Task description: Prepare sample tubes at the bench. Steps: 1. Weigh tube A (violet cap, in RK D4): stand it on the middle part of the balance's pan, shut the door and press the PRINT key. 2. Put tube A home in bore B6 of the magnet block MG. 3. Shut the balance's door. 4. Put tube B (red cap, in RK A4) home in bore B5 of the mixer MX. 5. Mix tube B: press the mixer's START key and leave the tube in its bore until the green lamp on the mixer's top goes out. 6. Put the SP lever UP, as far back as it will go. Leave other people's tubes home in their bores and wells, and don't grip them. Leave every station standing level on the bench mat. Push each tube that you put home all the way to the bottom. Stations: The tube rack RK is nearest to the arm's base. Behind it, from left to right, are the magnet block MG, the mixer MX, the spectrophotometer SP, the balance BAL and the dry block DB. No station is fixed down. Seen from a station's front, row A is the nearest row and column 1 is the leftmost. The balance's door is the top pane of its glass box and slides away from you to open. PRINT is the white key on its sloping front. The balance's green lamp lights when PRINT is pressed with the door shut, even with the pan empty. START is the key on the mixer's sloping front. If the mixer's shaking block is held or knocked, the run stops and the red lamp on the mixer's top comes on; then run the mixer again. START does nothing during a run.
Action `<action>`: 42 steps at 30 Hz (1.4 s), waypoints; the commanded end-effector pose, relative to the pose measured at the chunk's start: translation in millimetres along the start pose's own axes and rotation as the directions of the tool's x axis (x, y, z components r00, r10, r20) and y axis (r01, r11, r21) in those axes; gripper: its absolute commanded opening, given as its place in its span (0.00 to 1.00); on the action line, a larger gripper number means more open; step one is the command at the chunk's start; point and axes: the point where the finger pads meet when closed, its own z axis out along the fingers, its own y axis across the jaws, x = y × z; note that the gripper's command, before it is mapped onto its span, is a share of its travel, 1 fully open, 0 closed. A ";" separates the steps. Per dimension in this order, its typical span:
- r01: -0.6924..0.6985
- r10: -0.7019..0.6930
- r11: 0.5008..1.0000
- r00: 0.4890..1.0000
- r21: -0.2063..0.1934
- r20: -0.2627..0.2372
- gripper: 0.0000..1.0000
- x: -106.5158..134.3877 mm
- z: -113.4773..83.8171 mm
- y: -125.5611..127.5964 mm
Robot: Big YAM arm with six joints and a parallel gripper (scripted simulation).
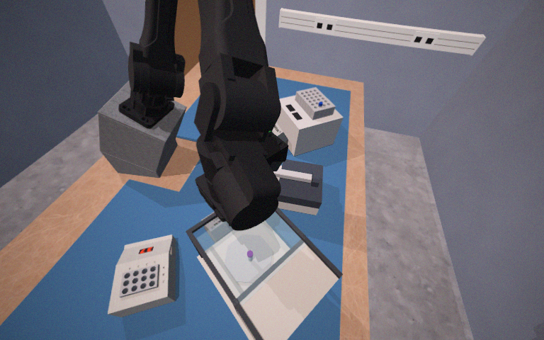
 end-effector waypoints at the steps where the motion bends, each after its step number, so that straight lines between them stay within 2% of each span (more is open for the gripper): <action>1: 0.006 -0.006 1.000 1.000 0.020 -0.004 0.06 -4.7 -7.9 -24.9; 42: 0.006 -0.006 1.000 1.000 0.021 -0.004 0.06 -5.3 -7.6 -62.1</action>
